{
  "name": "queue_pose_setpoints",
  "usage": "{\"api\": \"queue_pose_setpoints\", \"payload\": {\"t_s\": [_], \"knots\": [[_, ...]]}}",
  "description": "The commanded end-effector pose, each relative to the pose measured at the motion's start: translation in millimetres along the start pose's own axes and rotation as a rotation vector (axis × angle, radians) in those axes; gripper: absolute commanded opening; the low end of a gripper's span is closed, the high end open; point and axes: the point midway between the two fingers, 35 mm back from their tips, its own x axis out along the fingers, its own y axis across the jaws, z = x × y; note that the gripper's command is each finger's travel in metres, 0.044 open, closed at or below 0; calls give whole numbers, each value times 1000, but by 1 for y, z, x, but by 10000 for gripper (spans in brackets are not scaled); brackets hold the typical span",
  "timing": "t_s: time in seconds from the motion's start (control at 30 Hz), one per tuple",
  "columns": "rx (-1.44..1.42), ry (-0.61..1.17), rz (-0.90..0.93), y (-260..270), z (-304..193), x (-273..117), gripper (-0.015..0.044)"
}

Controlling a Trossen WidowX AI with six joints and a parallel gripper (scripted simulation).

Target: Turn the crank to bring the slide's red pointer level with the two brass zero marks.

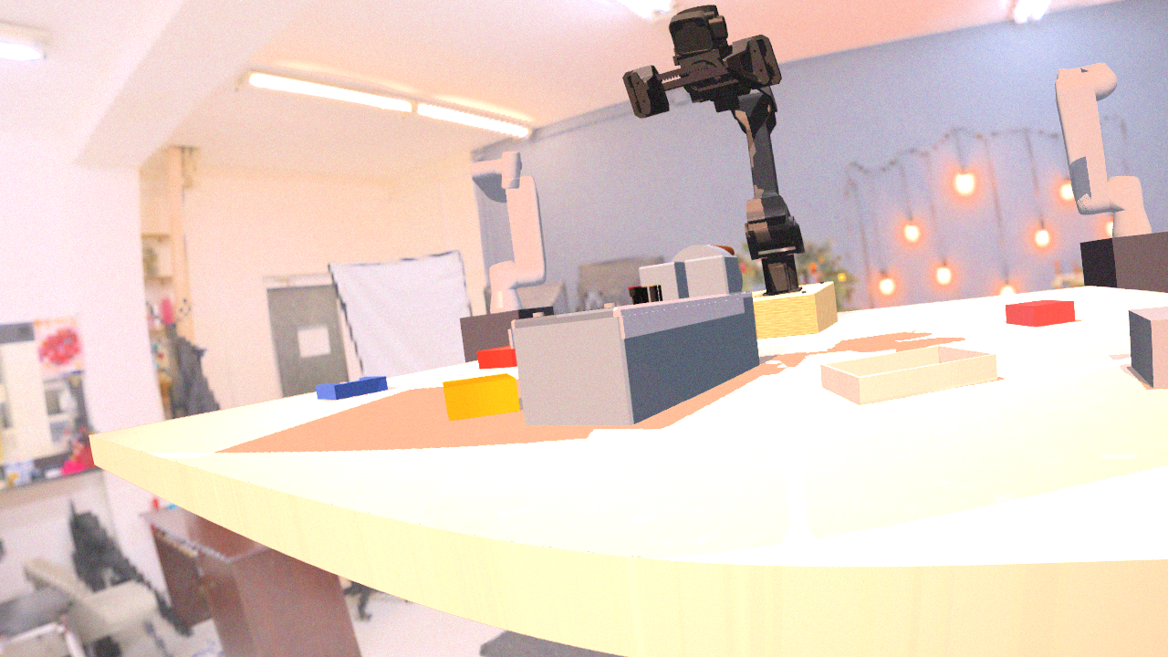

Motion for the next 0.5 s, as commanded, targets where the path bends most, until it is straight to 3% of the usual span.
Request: {"api": "queue_pose_setpoints", "payload": {"t_s": [0.0,0.47], "knots": [[15,69,-27,-6,-4,18,440],[56,335,-117,-30,-37,79,440]]}}
